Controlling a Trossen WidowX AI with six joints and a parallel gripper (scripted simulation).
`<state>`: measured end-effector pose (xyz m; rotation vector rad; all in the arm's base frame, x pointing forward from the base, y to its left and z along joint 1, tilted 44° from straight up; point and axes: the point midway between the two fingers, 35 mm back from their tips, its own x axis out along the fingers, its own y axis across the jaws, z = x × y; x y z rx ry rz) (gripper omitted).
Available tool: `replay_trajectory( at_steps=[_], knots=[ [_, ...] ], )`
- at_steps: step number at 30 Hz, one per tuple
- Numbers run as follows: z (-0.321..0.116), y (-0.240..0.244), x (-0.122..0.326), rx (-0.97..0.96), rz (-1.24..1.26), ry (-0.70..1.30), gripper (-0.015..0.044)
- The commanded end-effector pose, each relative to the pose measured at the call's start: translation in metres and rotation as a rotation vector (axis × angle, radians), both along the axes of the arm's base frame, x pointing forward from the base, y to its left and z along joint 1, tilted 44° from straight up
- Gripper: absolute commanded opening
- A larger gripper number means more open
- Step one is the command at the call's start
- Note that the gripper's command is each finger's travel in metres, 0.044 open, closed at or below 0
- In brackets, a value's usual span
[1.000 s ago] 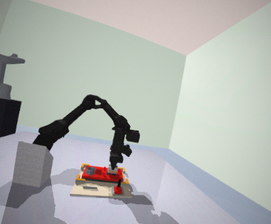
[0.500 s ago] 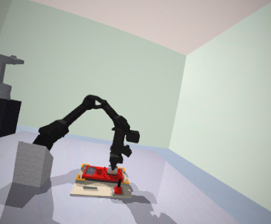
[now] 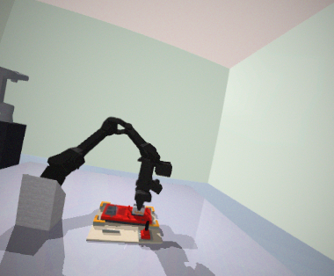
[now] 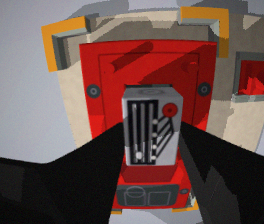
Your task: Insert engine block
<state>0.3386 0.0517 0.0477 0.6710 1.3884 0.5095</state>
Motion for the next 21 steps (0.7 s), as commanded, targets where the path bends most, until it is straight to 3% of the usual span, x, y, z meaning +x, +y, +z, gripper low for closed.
replay_trajectory(
  at_steps=[1, 21],
  knots=[
    [-0.0008, 0.001, -0.0001, 0.004, -0.002, 0.003, 0.0159],
    [-0.0032, 0.0033, 0.0004, 0.004, -0.002, 0.003, 0.0159]
  ],
)
